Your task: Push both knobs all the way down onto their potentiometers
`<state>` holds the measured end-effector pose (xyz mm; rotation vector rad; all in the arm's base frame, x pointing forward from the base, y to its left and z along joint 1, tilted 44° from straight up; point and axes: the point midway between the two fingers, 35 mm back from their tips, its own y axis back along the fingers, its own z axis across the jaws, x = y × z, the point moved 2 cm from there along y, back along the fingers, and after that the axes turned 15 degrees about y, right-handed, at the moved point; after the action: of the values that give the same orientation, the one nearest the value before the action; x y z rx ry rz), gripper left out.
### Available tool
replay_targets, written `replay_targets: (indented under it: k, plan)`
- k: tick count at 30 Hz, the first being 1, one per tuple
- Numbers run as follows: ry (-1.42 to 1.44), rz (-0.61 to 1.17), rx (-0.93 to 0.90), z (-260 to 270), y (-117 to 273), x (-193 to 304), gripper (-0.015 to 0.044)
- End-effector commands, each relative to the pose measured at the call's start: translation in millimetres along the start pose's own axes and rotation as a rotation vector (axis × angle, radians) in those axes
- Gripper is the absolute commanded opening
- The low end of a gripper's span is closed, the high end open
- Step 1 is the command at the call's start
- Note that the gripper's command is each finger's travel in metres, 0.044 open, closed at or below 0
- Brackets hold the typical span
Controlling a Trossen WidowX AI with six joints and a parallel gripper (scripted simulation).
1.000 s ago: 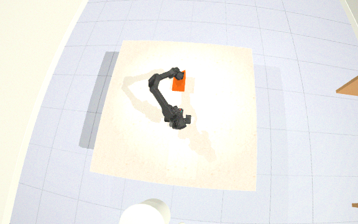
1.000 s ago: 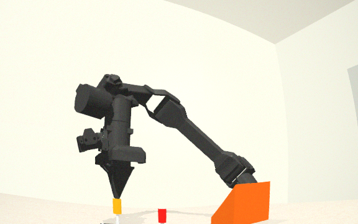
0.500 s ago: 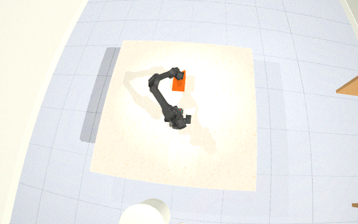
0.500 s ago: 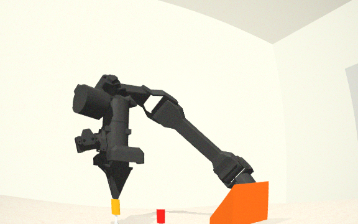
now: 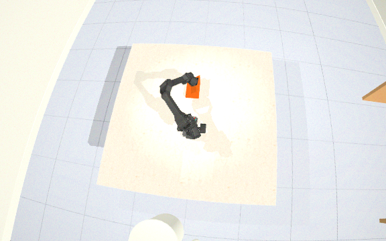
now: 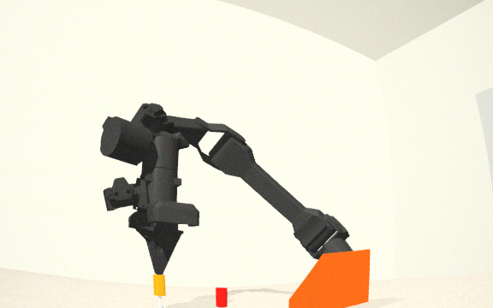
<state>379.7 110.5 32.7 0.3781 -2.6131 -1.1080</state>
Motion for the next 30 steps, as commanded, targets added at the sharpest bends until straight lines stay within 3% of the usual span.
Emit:
replay_targets:
  k: [1, 30]
  plan:
    - [-0.002, 0.004, 0.002, -1, -5, 0, 0.0]
    - [-0.002, 0.004, 0.002, -2, -16, 0, 0.0]
